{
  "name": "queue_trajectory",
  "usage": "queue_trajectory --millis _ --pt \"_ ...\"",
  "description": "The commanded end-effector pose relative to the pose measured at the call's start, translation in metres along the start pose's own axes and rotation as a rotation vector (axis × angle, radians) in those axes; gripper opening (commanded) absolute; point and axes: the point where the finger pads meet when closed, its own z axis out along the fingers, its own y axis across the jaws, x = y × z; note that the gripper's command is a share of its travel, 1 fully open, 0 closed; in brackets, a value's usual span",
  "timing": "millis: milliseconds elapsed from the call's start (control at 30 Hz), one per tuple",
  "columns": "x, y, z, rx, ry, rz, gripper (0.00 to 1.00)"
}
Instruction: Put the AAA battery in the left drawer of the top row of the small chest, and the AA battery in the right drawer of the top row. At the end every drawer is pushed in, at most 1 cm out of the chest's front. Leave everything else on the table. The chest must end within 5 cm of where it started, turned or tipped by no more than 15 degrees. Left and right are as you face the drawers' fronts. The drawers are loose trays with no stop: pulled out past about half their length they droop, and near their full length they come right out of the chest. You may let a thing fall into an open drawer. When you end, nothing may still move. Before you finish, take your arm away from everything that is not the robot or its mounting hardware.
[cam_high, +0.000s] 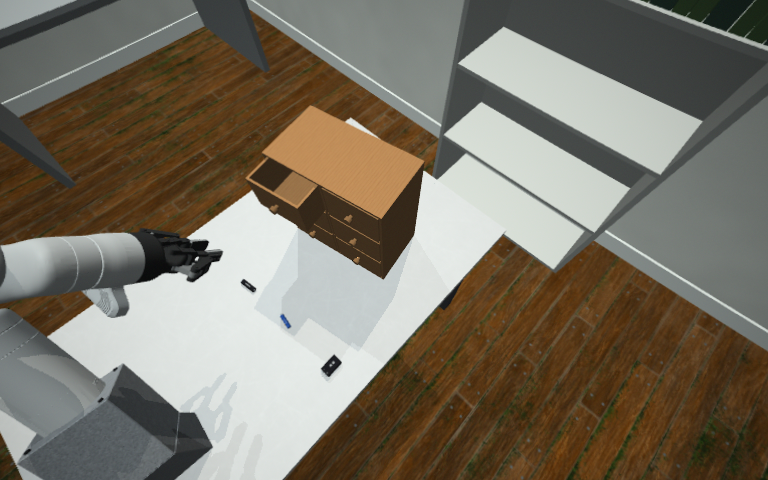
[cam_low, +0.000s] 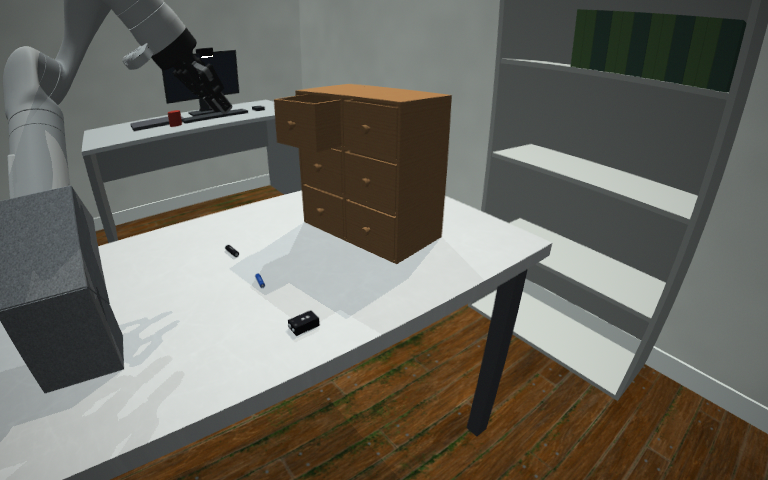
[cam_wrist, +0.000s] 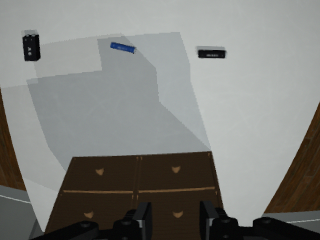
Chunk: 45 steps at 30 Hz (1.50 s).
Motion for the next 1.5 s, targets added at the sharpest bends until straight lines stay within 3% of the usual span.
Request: queue_trajectory --millis 0,1467 --pt "-0.006 0.001 -0.003 0.003 0.026 -0.028 0.33" --pt "-0.003 0.001 -0.046 0.009 0.438 -0.027 0.33"
